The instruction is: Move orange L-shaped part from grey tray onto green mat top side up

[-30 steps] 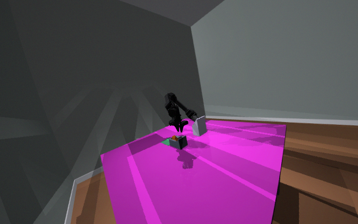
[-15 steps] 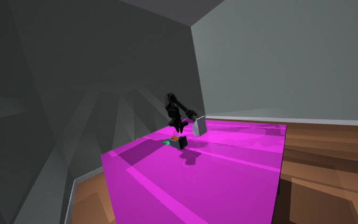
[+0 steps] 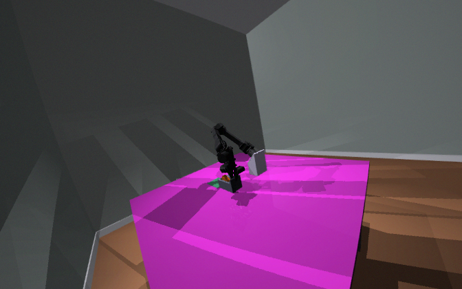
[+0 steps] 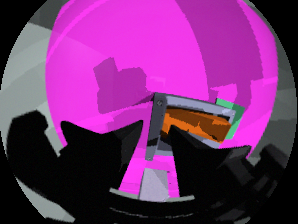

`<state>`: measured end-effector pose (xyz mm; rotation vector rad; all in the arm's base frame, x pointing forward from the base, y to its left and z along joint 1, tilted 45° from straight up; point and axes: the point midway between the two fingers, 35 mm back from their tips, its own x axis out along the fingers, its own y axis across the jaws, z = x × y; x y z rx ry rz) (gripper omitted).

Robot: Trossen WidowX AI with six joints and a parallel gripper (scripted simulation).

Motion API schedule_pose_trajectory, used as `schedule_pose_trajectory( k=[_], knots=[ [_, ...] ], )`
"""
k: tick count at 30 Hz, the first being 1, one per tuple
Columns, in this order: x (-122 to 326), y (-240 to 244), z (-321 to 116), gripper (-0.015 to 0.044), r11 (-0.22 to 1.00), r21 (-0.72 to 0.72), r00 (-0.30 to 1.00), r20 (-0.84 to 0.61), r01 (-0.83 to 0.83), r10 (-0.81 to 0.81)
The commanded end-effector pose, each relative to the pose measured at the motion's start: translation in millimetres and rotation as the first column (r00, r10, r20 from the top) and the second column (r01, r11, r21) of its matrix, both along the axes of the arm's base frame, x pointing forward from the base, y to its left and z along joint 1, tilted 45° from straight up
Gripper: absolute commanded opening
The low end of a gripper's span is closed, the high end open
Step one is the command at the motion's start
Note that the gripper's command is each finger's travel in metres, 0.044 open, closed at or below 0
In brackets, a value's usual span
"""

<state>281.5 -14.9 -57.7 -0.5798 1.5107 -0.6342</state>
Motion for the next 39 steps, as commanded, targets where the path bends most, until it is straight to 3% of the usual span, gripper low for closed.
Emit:
schedule_pose_trajectory(
  k=[1,39],
  knots=[
    [-1.4,-5.2,-4.6,0.018,1.0,-0.004,1.0,-0.005,-0.002,0.002],
    [-1.6,-20.9,-22.6,0.018,1.0,-0.002,1.0,0.0,-0.013,0.013]
  ],
)
